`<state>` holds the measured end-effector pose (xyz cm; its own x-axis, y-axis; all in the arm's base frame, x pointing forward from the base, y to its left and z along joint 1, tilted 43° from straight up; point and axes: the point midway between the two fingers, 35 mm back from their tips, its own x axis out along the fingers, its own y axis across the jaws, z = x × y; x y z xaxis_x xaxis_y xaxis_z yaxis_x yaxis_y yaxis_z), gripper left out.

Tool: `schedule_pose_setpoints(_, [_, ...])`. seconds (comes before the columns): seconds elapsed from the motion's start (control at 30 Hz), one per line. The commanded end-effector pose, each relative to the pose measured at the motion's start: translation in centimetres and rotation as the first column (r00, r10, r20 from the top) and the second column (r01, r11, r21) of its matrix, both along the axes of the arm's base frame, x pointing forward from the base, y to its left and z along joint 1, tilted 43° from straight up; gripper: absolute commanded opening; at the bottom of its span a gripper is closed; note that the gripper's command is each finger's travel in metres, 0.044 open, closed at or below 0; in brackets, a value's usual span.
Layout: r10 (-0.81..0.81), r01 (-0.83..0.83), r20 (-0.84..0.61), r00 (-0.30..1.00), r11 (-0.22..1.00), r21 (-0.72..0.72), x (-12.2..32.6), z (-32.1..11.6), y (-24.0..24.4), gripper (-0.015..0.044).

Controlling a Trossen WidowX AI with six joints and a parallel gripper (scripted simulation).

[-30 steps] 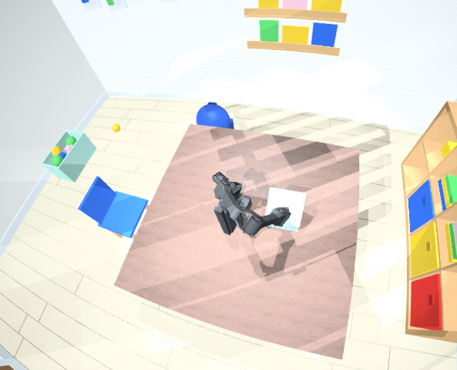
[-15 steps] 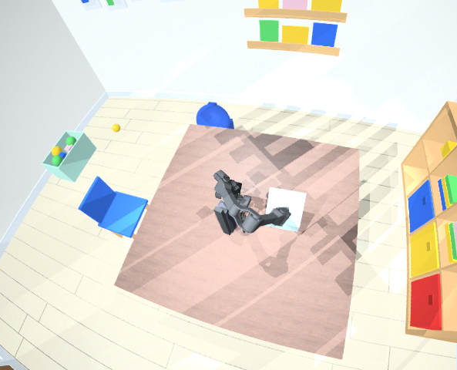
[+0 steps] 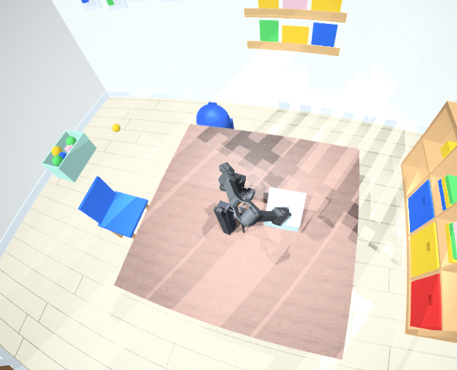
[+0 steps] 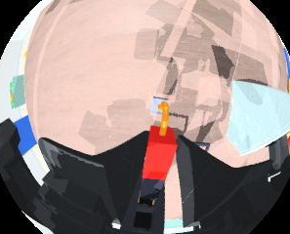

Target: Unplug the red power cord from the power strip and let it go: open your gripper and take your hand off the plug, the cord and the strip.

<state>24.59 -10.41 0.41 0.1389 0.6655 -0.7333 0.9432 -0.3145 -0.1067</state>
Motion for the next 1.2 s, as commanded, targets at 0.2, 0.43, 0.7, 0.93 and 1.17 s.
schedule_pose_setpoints(0.2, [0.004, -0.004, 0.004, 1.000, 1.000, -0.001, 0.1, 0.1, 0.1, 0.0210])
schedule_pose_setpoints(0.43, [0.004, -0.004, 0.003, 1.000, 1.000, -0.003, -0.1, -0.3, -0.5, 0.0394])
schedule_pose_setpoints(0.7, [0.004, -0.004, 0.003, 1.000, 1.000, -0.005, -1.9, -3.0, -4.8, 0.0440])
schedule_pose_setpoints(0.93, [0.004, -0.004, 0.003, 1.000, 1.000, -0.005, -1.9, -3.0, -4.8, 0.0440])
schedule_pose_setpoints(1.17, [0.004, -0.004, 0.003, 1.000, 1.000, -0.005, -1.9, -3.0, -4.8, 0.0440])
